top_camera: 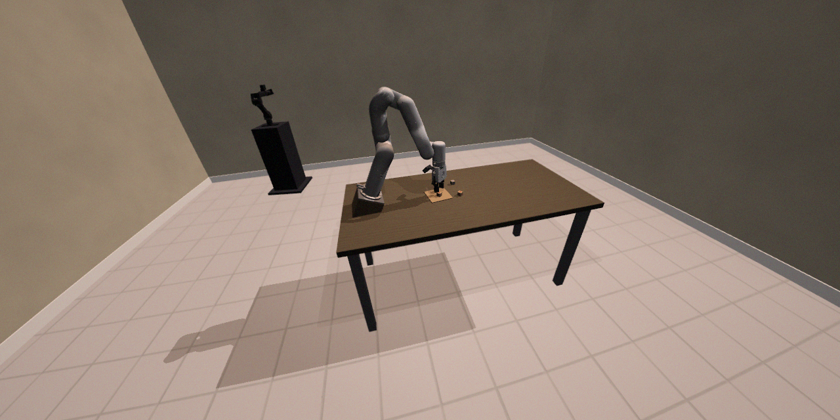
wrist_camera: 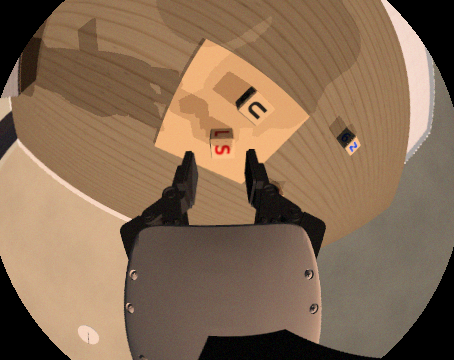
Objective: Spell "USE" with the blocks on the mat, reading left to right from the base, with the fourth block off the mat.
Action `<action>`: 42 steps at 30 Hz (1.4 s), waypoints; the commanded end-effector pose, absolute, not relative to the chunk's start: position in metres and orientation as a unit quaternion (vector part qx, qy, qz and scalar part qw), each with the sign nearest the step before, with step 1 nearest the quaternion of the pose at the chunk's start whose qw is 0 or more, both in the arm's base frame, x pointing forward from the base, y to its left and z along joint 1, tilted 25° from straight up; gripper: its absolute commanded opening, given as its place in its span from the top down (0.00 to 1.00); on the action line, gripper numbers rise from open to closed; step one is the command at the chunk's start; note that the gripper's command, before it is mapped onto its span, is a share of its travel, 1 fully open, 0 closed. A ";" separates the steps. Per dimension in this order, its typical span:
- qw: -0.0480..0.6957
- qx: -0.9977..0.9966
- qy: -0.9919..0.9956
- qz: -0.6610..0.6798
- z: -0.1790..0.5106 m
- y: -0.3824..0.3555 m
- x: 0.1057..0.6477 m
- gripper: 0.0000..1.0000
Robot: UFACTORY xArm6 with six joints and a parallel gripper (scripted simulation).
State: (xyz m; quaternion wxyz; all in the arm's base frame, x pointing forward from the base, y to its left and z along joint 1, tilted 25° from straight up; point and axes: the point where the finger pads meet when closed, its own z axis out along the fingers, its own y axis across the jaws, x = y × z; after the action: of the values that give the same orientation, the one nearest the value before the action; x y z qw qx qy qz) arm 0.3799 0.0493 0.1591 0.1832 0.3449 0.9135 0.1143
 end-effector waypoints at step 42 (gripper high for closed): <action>0.185 0.345 0.913 0.115 0.149 0.051 0.387 0.48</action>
State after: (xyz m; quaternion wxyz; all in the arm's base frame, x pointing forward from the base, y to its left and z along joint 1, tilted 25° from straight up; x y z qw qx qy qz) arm 0.3857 0.0509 0.1474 0.1834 0.3448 0.9134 0.1145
